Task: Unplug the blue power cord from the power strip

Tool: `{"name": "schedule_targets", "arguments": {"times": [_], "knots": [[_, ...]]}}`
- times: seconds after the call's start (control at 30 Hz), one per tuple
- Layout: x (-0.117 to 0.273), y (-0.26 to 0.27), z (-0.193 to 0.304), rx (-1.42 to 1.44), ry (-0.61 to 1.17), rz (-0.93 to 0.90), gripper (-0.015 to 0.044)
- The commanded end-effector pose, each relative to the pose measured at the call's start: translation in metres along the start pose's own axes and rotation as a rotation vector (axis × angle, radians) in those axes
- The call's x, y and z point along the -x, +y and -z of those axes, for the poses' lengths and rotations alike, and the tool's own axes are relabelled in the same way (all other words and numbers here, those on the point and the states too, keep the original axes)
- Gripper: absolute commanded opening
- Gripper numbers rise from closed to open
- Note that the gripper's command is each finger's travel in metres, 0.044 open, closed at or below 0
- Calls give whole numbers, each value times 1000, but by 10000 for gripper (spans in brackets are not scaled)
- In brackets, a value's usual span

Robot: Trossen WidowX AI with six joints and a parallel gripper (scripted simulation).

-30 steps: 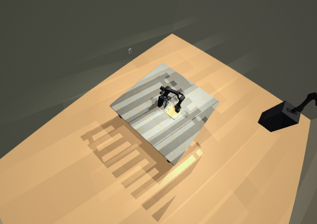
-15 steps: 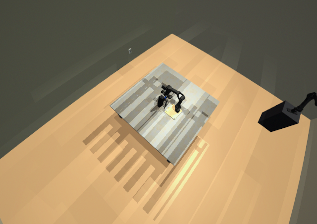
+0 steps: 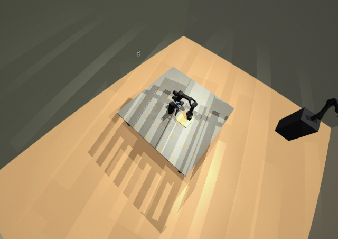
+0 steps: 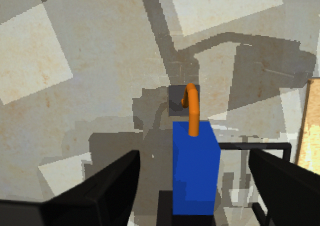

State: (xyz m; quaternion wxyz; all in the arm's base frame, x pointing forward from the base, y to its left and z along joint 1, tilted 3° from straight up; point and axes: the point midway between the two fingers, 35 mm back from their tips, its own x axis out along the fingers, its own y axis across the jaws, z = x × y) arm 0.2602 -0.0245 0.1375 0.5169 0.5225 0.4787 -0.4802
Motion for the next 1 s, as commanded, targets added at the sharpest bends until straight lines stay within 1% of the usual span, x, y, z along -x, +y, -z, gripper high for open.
{"name": "schedule_targets", "arguments": {"times": [0.0,0.07,0.2,0.27,0.97], "knots": [[1,1,-6,-4,-5,-3,394],[4,2,-17,-4,-6,-3,440],[11,1,-53,-4,-10,-2,440],[13,0,-61,-3,-11,-2,440],[13,0,-61,-3,-11,-2,440]]}}
